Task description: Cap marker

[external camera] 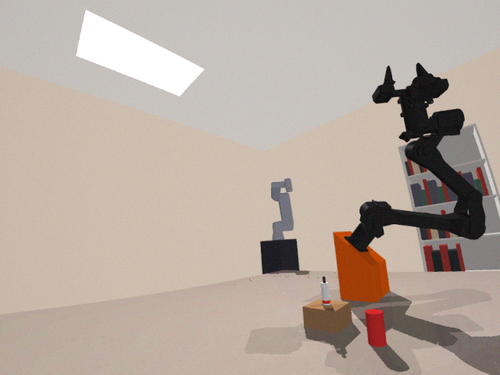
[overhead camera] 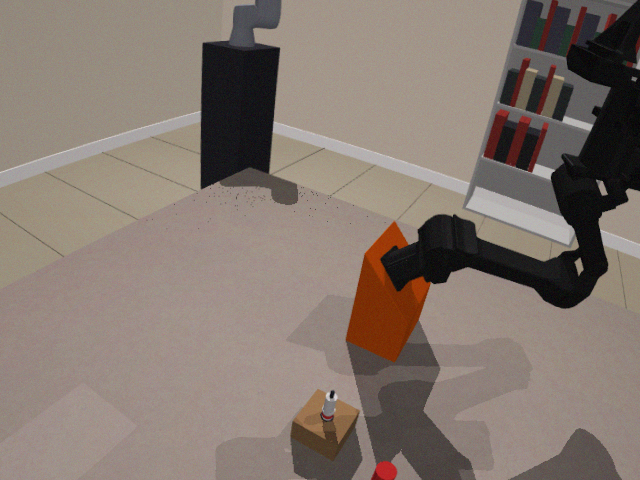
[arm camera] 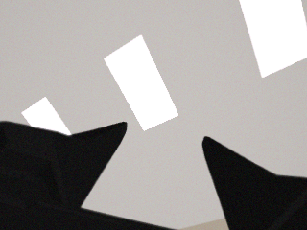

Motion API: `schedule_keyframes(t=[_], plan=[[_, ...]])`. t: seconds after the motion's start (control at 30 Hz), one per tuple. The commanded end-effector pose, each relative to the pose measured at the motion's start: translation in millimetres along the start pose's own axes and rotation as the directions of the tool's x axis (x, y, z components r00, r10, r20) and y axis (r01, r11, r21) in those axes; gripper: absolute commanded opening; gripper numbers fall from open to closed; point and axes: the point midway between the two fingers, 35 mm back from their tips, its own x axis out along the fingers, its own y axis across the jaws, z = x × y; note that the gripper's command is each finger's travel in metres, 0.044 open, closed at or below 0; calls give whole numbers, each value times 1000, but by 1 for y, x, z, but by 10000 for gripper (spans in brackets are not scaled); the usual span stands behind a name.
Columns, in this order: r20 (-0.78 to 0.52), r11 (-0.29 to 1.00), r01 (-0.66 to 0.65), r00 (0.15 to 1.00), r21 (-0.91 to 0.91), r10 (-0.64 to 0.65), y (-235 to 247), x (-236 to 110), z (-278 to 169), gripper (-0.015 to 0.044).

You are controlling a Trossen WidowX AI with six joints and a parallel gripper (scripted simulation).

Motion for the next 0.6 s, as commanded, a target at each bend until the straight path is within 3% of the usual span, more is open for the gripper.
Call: schedule_keyframes(t=[0.0, 0.17, 0.27, 0.4, 0.57], plan=[[5, 1000, -11, 1000, 5, 10, 3, 1, 1, 374], [132, 948, -294, 952, 124, 278, 72, 10, 30, 243], [223, 852, -488, 866, 187, 447, 118, 4, 52, 242], [332, 656, -716, 694, 237, 638, 176, -17, 83, 242], [440, 323, -912, 406, 253, 801, 236, -63, 120, 242]])
